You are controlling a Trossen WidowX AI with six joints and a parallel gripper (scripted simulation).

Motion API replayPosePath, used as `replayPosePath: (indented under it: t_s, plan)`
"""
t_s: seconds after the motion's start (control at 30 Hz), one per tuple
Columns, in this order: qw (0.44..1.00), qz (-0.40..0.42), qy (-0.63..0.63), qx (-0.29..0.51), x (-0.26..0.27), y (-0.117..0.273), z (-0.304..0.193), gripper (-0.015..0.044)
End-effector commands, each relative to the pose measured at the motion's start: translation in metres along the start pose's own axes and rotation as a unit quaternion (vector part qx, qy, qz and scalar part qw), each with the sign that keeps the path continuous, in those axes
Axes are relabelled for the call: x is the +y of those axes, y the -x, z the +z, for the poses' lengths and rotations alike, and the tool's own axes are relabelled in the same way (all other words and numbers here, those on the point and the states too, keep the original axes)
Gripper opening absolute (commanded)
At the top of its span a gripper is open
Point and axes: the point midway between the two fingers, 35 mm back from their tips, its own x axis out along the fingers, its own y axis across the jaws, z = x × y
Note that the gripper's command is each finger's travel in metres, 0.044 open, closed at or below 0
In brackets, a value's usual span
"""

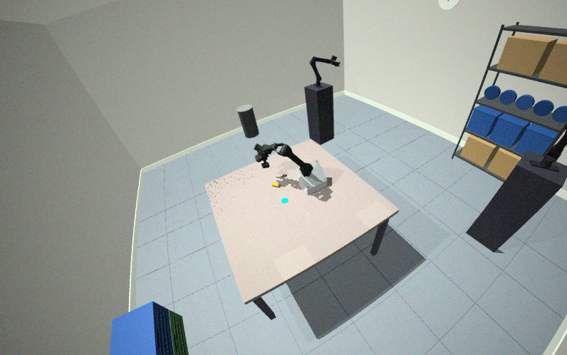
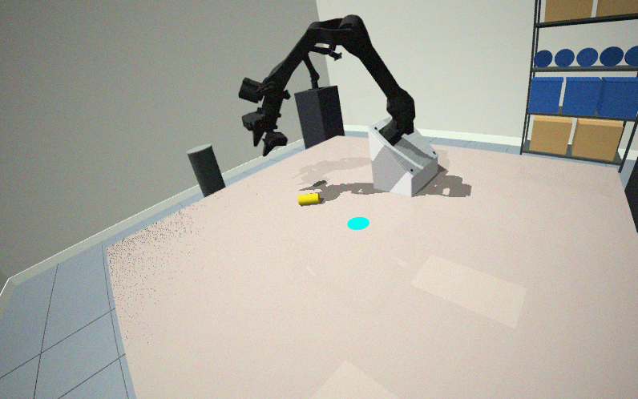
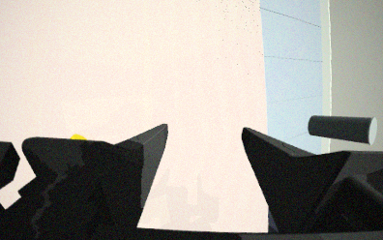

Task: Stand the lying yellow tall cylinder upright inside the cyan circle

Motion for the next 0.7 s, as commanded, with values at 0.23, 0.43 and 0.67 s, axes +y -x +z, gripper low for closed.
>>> replayPosePath:
  t_s: [0.23, 0.43, 0.67]
  plan:
    - [0.901, 0.138, -0.352, 0.213, 0.13, 0.014, -0.032, 0.0309]
    - [0.888, 0.14, -0.372, 0.229, 0.138, 0.017, -0.034, 0.0309]
    - [0.889, 0.139, -0.373, 0.228, 0.151, -0.015, -0.041, 0.0309]
